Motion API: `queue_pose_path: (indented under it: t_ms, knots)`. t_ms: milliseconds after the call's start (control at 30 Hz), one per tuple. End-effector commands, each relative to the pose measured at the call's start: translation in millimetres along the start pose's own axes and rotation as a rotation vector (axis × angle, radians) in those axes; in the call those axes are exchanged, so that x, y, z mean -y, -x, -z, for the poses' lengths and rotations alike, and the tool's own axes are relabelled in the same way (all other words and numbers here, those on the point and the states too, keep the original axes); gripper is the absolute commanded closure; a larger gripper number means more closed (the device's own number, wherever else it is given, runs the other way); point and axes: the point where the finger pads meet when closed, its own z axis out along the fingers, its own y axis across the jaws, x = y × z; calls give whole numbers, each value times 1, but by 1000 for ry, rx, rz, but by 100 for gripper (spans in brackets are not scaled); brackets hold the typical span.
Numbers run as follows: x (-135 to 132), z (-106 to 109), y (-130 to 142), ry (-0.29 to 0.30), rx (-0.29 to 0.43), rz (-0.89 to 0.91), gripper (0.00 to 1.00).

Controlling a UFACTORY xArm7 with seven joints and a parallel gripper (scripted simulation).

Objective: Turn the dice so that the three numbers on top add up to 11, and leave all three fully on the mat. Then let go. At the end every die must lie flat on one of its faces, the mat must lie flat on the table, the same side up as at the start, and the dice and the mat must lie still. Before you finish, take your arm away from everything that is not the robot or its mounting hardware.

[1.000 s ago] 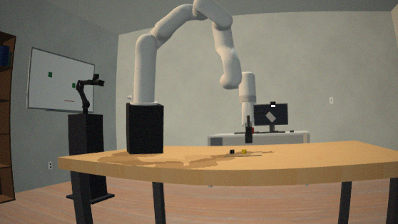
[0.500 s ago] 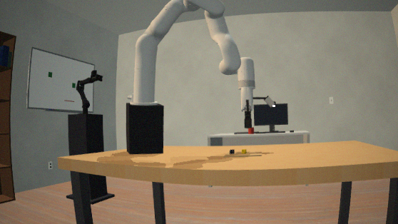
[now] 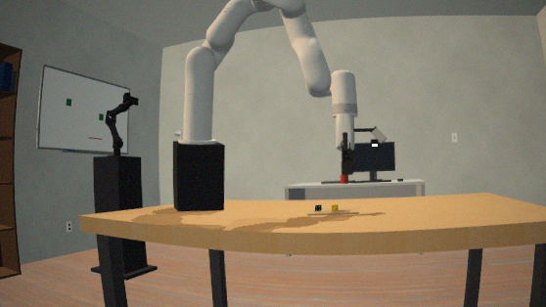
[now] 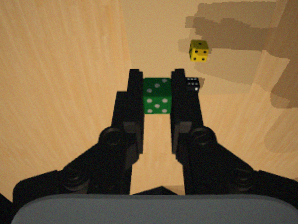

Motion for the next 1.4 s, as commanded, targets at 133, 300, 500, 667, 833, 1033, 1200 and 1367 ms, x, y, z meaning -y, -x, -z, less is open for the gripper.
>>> queue_pose_path:
  t_ms: [133, 300, 500, 667, 833, 1033, 1200, 1367]
  knots:
    - [-44, 3, -16, -10, -1, -45, 89]
    - [-44, 3, -16, -10, -1, -45, 89]
    - [-44, 2, -16, -10, -1, -45, 89]
    - [-44, -1, -16, -10, -1, -45, 89]
    - [-44, -14, -16, -10, -1, -45, 89]
    - [-44, -41, -16, -10, -1, -45, 89]
    - [-44, -56, -16, -10, -1, -45, 89]
    - [-44, -77, -16, -10, -1, -45, 89]
